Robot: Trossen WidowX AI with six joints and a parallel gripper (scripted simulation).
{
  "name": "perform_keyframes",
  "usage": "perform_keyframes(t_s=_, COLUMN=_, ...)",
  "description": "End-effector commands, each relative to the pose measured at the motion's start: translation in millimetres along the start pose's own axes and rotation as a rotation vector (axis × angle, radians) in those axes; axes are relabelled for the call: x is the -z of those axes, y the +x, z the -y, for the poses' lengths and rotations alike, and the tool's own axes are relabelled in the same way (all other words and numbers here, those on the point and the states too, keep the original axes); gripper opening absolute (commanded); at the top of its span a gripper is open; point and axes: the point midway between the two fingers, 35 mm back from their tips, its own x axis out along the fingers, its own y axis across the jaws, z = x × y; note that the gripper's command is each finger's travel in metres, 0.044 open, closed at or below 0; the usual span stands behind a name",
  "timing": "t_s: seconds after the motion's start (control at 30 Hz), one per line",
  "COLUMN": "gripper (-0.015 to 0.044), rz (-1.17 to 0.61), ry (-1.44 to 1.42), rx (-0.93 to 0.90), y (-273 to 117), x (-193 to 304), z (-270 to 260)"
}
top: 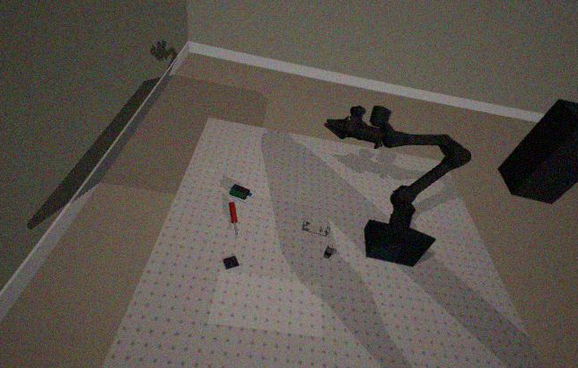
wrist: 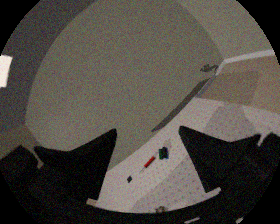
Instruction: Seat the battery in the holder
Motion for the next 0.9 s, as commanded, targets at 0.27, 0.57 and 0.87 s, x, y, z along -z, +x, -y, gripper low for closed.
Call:
perform_keyframes(t_s=0.27, gripper=0.0164, rz=-0.638, ry=0.314, rx=0.027, y=25.6, x=149.5, z=-67.5)
perform_keyframes(t_s=0.57, gripper=0.0000, rz=-1.191, ry=0.327, rx=0.482, y=-41.3, x=288.1, z=-106.5)
perform_keyframes(t_s=0.87, gripper=0.0000, rz=-1.222, ry=-0.023, rx=0.985, y=-119.5, x=338.4, z=-98.2)
